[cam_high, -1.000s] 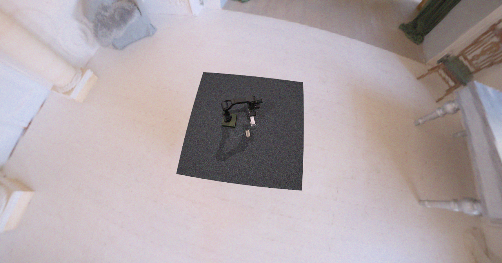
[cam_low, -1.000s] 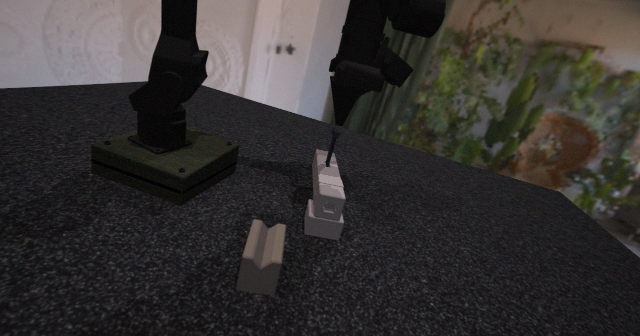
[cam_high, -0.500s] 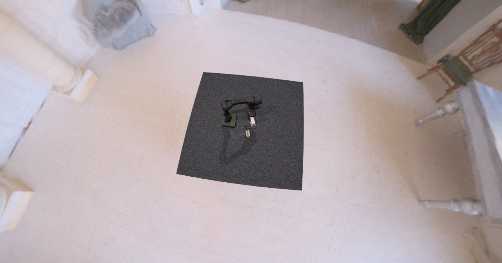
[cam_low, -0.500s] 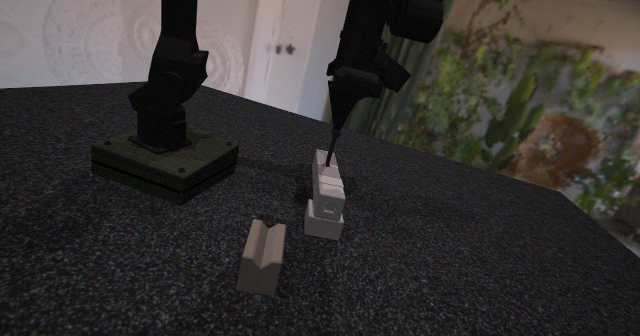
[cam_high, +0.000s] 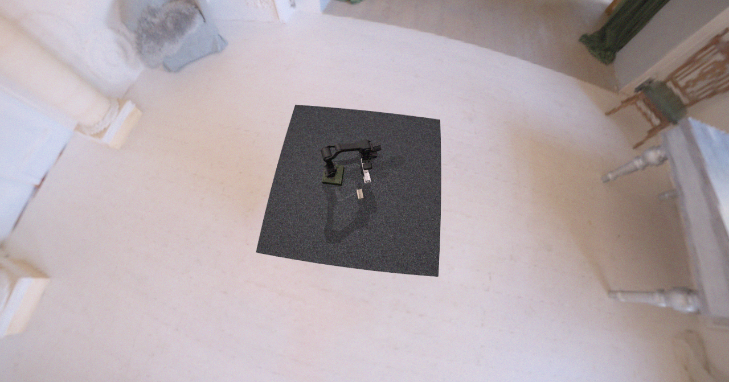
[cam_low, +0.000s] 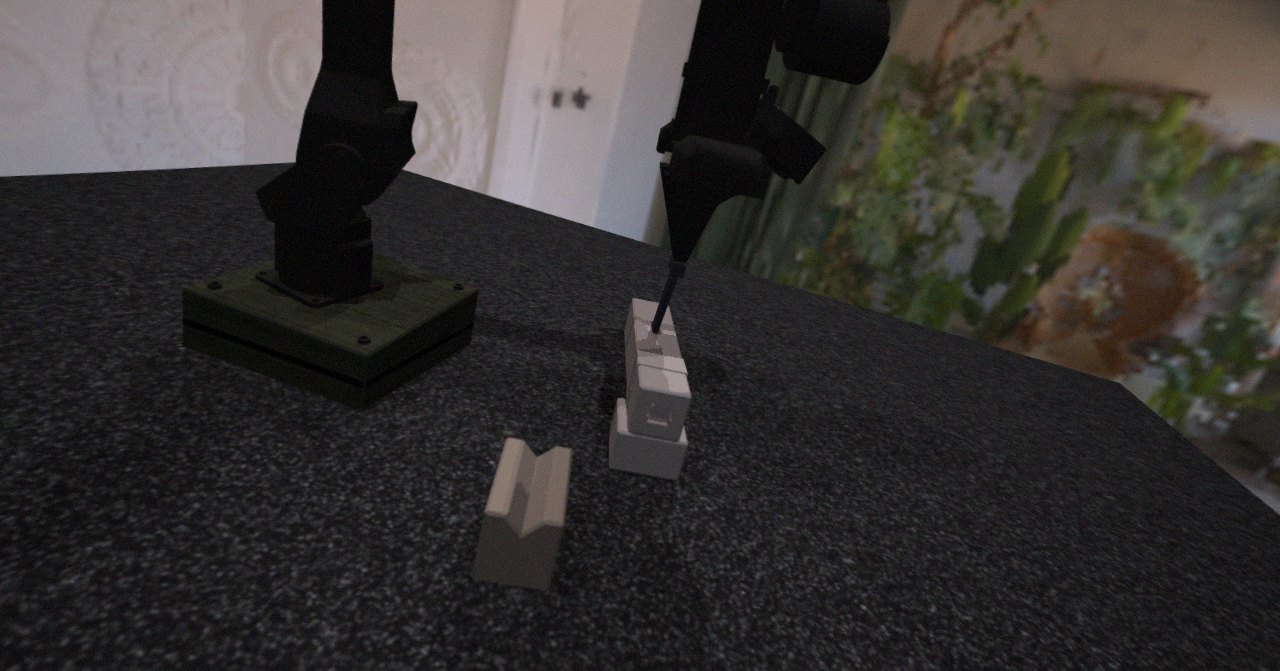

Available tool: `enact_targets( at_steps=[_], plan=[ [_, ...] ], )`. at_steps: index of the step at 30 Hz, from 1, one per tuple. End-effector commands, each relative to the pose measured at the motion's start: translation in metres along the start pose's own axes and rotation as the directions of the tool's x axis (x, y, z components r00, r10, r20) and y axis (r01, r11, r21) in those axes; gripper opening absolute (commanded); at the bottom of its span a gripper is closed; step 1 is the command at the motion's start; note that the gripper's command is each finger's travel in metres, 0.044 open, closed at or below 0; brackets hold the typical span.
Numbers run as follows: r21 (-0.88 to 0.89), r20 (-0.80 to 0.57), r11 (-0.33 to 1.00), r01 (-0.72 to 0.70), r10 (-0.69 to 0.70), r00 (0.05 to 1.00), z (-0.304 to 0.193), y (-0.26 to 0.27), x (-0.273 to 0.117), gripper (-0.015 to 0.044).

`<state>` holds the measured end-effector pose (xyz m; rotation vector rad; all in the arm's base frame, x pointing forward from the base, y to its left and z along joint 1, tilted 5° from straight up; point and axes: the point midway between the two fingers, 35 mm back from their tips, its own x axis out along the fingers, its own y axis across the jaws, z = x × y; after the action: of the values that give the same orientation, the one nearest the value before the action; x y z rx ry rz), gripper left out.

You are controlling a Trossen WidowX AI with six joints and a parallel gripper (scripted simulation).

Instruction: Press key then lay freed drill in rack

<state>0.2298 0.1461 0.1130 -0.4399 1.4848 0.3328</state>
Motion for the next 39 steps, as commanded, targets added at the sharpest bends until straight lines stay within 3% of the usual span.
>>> enact_targets(
  at_steps=[1,39],
  plan=[
    [-0.005,-0.018,1.0,0.001,-0.001,1.0,-0.002,0.0,0.007,0.0],
    [-0.005,-0.018,1.0,0.001,-0.001,1.0,-0.008,0.0,0.019,0.0]
  ],
)
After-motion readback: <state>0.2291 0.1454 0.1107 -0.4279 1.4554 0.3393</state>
